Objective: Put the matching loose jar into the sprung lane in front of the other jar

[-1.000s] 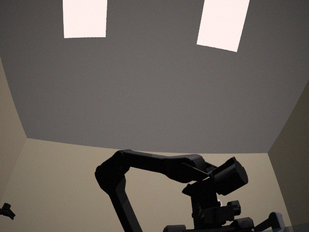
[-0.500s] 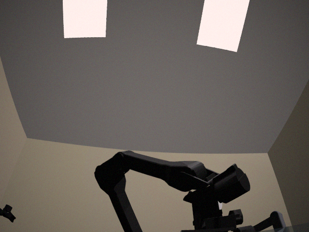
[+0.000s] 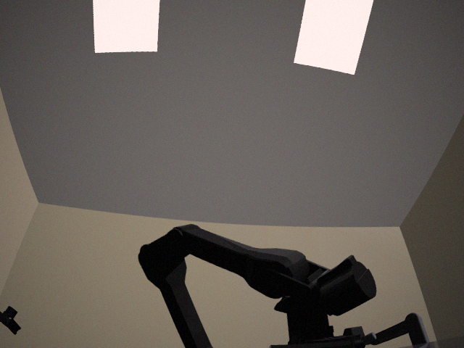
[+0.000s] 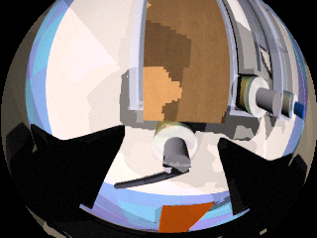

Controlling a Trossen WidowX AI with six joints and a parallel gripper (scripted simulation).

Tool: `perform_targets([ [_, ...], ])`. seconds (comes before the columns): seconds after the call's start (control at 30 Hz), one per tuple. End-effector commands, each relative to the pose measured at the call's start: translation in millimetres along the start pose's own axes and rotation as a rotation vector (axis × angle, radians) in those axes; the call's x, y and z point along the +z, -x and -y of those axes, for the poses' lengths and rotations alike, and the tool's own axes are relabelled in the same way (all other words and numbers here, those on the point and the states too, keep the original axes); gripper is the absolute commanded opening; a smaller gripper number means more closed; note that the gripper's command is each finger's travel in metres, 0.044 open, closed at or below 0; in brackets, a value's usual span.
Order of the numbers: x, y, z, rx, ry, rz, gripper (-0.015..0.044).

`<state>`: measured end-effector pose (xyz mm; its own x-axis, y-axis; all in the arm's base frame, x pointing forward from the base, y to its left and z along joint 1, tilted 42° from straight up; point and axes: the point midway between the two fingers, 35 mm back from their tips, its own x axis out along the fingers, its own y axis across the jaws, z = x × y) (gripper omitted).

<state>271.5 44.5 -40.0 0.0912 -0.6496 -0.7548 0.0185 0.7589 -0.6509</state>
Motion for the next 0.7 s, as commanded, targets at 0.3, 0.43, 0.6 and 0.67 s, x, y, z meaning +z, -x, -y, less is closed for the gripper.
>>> perform_targets([
  [0.3, -4.7, -5.4, 0.5, -0.012, 0.015, -0.012, 0.0177],
  [0.43, -4.7, -5.4, 0.5, -0.012, 0.015, -0.012, 0.0151],
  [0.6, -8.5, -4.9, 0.2, -0.008, 0.011, -0.021, 0.0059],
  [0.67, -19.3, -3.6, -0.4, 0.002, -0.003, -0.044, 0.0006],
])
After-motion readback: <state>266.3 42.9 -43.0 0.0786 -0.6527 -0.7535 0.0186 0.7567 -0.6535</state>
